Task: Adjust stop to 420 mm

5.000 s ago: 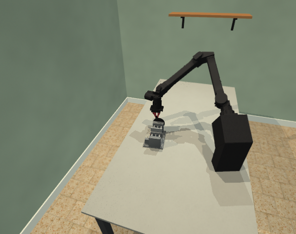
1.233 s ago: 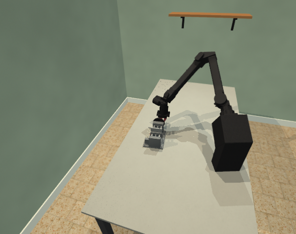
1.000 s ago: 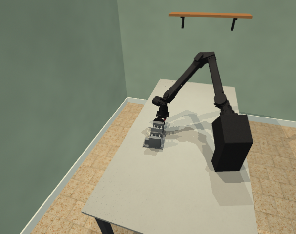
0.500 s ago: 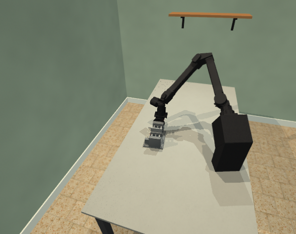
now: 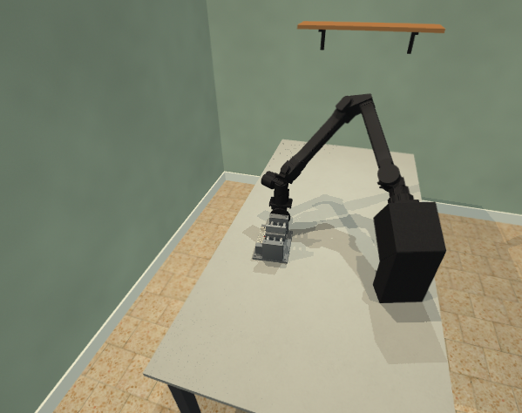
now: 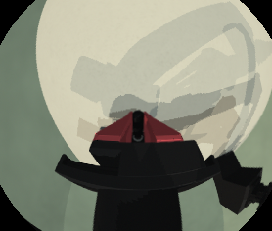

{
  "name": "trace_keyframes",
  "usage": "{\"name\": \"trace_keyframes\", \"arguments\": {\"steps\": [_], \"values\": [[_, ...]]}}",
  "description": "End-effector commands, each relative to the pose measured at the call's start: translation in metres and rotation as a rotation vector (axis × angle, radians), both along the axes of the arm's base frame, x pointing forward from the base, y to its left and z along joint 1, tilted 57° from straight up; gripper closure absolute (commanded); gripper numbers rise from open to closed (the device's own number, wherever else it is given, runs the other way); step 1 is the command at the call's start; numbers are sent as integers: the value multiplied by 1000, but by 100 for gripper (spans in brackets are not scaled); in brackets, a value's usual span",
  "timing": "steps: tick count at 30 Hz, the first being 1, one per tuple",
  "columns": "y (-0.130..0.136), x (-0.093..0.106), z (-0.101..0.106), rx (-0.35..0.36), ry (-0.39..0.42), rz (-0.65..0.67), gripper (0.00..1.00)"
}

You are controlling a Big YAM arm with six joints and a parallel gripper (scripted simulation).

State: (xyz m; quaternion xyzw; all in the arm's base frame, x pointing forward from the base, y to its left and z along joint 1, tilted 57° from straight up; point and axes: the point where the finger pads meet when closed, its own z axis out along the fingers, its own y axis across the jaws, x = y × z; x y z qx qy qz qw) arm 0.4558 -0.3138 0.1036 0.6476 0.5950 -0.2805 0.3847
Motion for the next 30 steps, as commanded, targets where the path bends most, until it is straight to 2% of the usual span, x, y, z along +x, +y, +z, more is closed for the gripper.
{"name": "trace_keyframes", "arguments": {"steps": [1,5,9,16,21,30], "values": [[-9,10,3,-5,-19,-11,94],[-5,12,2,-1,-12,-6,94],[11,26,4,1,-14,21,94],[14,36,9,-3,-19,27,94],[10,33,9,-3,-20,18,94],[22,42,15,2,-16,22,94]]}}
